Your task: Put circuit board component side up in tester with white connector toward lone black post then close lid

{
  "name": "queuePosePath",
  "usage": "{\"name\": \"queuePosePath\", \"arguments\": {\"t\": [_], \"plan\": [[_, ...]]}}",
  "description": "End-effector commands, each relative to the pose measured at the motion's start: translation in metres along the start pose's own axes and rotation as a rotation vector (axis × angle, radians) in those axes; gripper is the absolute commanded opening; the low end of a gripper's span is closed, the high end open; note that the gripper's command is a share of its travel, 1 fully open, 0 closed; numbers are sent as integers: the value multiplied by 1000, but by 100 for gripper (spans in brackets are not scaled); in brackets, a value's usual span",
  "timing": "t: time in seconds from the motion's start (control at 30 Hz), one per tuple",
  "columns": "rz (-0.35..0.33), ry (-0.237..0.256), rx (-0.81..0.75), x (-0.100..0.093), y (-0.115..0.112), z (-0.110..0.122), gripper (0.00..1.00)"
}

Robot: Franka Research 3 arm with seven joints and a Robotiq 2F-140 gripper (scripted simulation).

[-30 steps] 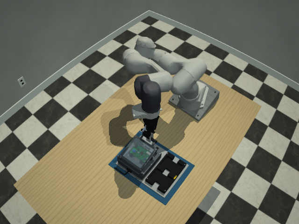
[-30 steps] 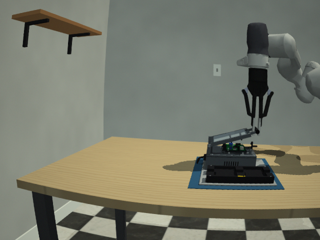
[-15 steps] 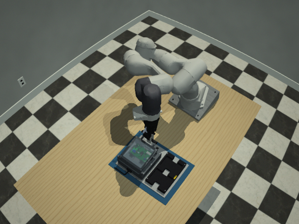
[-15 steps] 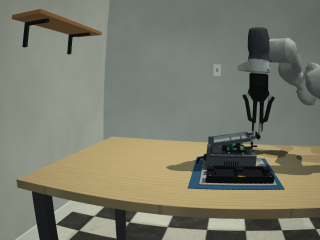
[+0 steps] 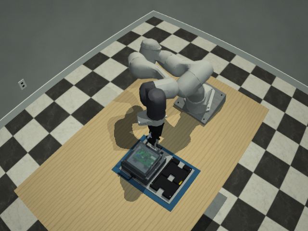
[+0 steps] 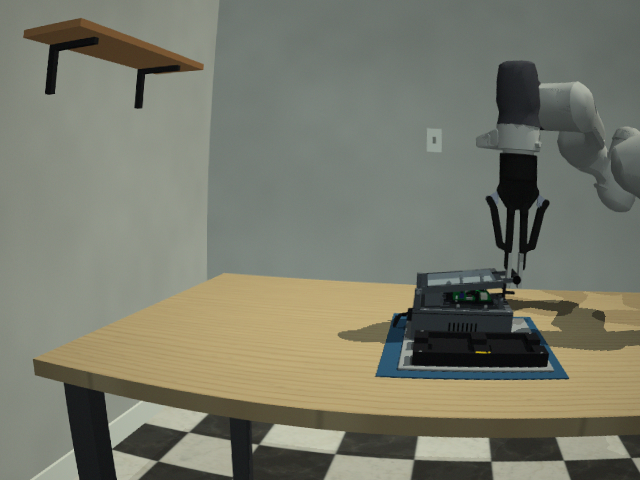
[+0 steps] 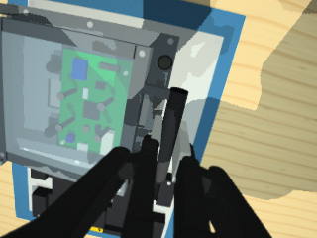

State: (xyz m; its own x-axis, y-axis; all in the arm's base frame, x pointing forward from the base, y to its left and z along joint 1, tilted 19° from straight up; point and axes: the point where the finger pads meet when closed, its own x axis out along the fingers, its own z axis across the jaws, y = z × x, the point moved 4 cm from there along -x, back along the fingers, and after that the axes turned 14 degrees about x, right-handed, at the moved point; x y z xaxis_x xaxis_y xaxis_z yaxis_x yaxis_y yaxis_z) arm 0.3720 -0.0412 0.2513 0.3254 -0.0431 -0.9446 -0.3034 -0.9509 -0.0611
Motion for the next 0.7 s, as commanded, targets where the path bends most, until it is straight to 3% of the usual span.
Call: {"name": "queuePosePath", "arguments": {"t": [0.0, 0.67], "plan": [[3, 1, -1, 4, 2, -1, 0], [3, 1, -1, 11, 2, -1, 0]]}}
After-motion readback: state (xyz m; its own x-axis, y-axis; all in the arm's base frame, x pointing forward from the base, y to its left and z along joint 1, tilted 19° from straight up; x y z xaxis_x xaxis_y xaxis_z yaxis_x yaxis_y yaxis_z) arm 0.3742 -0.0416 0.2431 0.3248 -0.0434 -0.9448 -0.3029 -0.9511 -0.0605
